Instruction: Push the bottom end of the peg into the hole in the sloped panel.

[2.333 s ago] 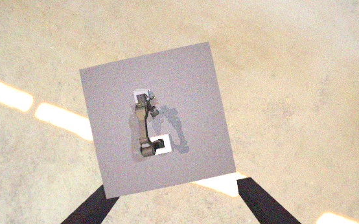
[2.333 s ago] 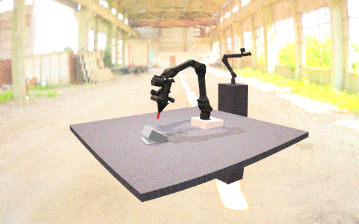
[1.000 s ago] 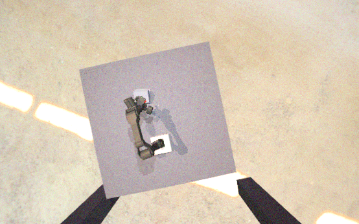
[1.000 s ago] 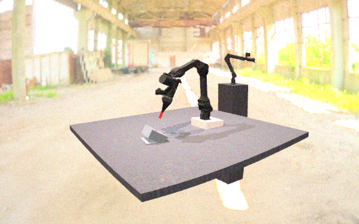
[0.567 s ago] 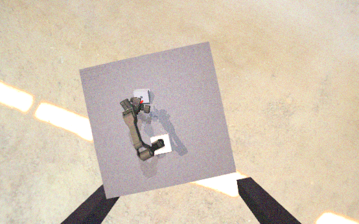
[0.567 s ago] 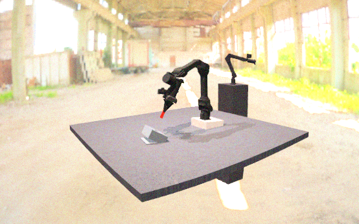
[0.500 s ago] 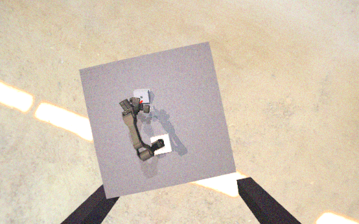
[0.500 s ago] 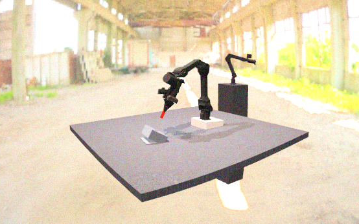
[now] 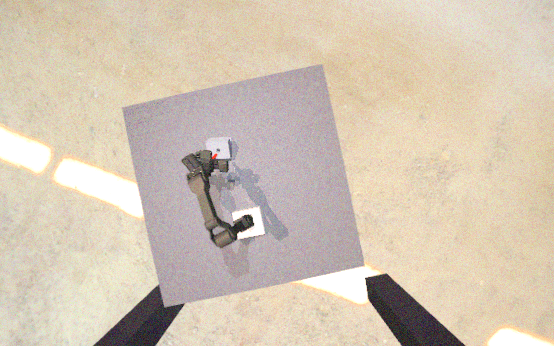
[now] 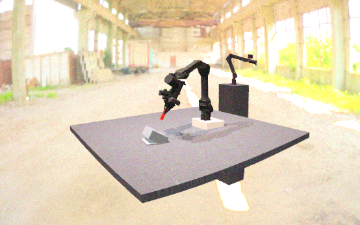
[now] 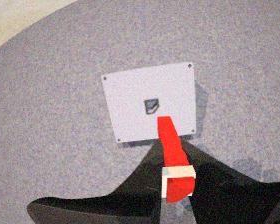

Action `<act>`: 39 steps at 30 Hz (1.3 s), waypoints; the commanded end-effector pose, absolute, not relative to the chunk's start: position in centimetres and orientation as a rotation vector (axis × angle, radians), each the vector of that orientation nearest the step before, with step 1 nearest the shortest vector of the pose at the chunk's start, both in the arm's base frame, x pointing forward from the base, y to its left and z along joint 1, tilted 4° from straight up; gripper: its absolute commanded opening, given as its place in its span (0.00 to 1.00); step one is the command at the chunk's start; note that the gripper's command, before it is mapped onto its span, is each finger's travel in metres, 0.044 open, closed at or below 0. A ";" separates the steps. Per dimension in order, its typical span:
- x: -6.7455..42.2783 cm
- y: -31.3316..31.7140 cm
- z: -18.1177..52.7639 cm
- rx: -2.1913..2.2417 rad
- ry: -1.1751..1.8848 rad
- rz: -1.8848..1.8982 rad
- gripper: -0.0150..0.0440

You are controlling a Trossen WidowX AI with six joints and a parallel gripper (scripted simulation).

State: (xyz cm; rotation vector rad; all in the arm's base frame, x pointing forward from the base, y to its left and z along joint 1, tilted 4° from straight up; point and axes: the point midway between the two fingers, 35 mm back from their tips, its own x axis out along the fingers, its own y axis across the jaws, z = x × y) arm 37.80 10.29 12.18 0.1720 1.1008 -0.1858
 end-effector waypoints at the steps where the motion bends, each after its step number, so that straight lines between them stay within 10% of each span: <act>1: 38.0 10.4 11.2 0.149 1.108 -0.178 0.25; 39: 40.4 10.9 6.4 0.091 1.092 -0.127 0.25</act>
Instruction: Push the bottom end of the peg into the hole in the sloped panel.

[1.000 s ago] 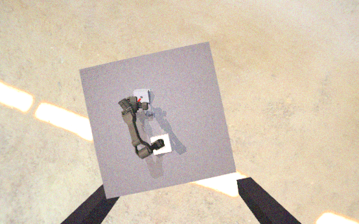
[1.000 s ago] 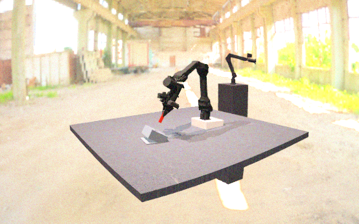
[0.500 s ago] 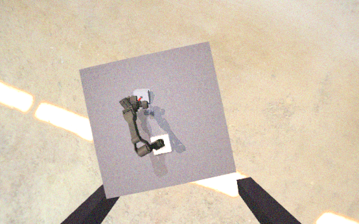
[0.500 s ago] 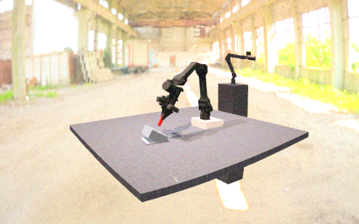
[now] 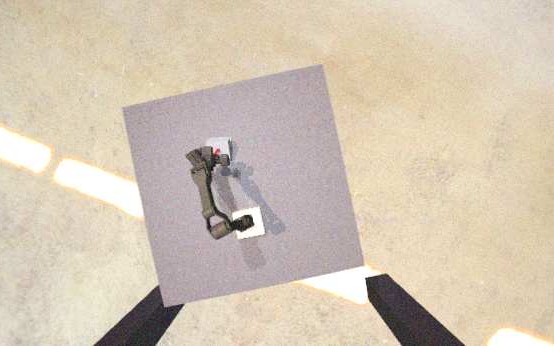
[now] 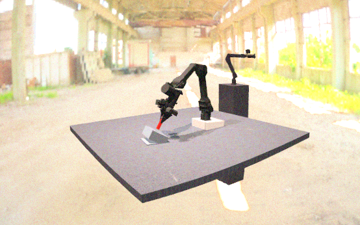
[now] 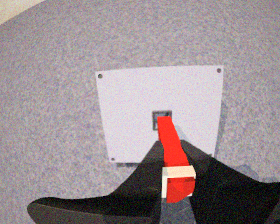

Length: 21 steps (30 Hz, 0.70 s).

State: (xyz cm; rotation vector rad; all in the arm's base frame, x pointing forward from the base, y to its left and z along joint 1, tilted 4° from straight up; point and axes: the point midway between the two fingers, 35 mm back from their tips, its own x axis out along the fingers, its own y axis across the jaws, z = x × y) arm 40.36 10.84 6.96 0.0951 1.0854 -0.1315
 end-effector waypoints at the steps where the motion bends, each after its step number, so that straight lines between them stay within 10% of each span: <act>1: 40.5 10.9 6.3 0.091 1.092 -0.127 0.25; 21: 40.5 10.8 6.6 0.095 1.085 -0.131 0.25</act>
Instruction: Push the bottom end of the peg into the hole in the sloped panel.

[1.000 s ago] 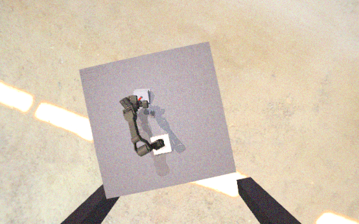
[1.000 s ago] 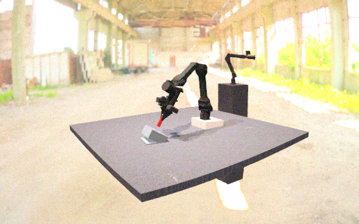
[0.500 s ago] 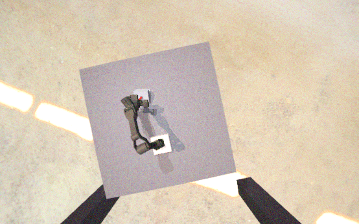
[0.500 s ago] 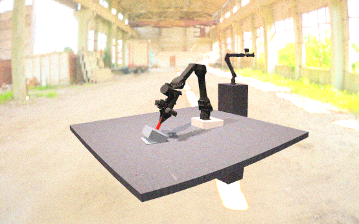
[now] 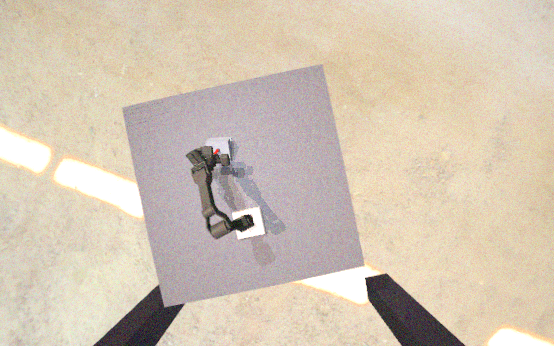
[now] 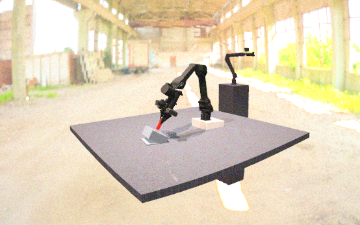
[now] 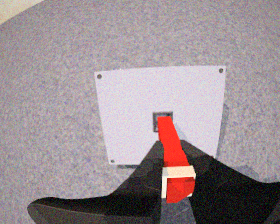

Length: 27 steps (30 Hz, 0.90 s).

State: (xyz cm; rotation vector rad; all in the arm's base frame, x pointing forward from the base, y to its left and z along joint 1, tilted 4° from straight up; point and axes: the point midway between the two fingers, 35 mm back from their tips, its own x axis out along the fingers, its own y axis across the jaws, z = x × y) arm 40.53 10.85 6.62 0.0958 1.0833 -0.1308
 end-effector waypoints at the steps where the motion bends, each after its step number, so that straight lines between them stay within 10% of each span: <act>1: 40.4 10.9 6.6 0.095 1.085 -0.131 0.25; 27: 40.8 10.8 5.4 0.095 1.084 -0.131 0.25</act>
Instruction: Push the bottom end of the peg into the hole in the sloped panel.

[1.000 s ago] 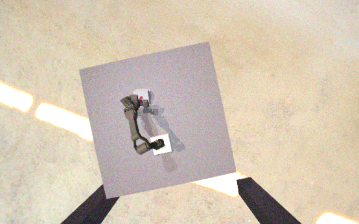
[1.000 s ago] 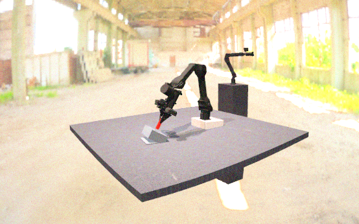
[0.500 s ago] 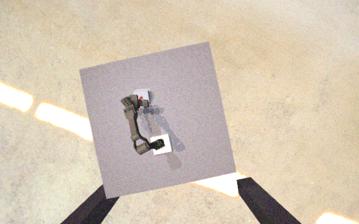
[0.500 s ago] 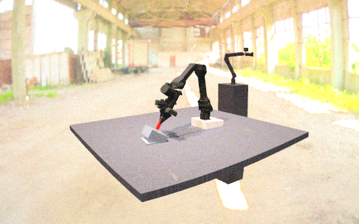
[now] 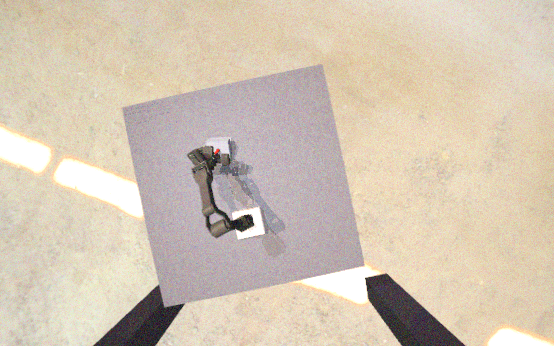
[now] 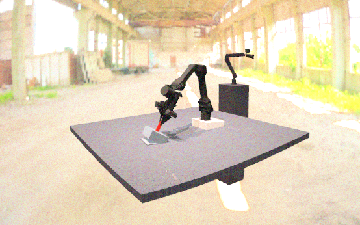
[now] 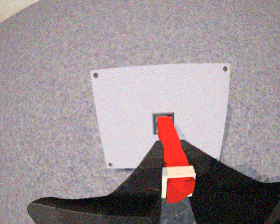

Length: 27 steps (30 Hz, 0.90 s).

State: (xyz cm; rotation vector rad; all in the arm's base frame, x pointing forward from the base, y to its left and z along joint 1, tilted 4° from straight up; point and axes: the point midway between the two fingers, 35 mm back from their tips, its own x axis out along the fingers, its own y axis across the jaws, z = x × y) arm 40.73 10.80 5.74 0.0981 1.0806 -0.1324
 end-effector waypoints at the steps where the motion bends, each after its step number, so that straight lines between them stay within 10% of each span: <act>1: 40.8 10.8 5.4 0.095 1.084 -0.131 0.25; 27: 41.5 10.8 4.2 0.095 1.084 -0.131 0.25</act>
